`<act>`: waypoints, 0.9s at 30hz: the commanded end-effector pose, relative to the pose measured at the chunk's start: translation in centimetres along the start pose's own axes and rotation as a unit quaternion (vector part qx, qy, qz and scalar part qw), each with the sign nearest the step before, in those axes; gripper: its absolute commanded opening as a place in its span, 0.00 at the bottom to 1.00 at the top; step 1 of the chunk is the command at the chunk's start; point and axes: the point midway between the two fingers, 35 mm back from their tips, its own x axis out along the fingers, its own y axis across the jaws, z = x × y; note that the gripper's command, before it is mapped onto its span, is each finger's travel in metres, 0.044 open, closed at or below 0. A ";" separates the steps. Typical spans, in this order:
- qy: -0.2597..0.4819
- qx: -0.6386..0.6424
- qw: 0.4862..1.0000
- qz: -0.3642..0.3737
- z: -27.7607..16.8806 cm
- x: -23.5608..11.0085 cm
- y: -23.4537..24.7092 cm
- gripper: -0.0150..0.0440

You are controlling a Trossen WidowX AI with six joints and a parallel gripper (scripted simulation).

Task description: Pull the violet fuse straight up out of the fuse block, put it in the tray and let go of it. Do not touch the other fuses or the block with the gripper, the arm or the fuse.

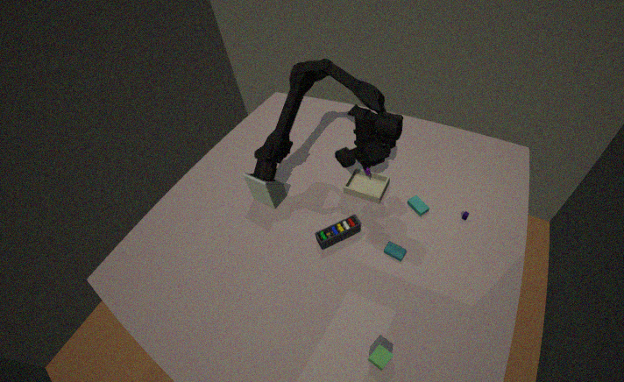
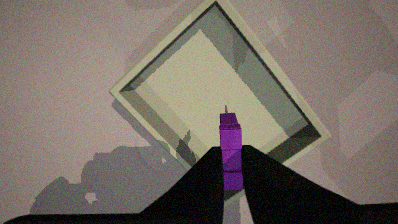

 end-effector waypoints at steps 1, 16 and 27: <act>0.003 0.004 1.000 0.001 -0.3 0.2 0.2 0.25; 0.003 0.004 1.000 0.001 -0.3 2.5 0.2 0.25; 0.003 0.004 1.000 0.001 -0.4 4.0 0.2 0.25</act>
